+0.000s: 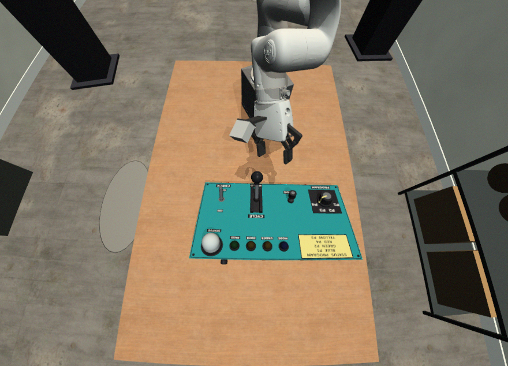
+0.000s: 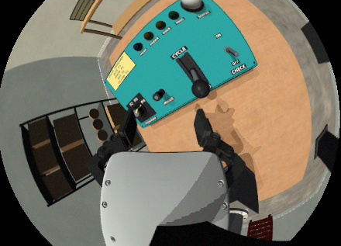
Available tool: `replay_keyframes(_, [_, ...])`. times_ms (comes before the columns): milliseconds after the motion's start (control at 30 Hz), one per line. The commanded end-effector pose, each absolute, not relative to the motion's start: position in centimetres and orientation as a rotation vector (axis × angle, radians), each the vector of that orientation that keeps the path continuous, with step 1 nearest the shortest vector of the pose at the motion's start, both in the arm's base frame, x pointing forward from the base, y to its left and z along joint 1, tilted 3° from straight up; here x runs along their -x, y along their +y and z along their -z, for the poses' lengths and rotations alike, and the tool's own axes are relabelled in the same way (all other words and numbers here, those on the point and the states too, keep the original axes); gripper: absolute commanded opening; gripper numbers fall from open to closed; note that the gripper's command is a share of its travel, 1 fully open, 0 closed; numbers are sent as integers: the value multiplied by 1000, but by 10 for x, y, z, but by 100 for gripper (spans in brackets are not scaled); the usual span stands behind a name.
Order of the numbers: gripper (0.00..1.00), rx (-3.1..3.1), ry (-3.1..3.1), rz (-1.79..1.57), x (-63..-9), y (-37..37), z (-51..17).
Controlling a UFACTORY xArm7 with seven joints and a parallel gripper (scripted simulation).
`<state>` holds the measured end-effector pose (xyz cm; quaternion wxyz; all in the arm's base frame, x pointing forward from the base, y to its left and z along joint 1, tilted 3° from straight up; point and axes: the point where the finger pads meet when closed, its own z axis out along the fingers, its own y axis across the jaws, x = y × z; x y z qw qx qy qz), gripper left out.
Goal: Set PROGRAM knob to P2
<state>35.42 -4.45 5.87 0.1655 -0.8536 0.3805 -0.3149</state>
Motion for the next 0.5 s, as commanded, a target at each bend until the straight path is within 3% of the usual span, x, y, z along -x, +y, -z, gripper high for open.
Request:
replay_keyframes(0, [100,2467,1003,980,-357,-31,-57])
replay_keyframes(467, [100,2515,876,1062,-360,-12,-54])
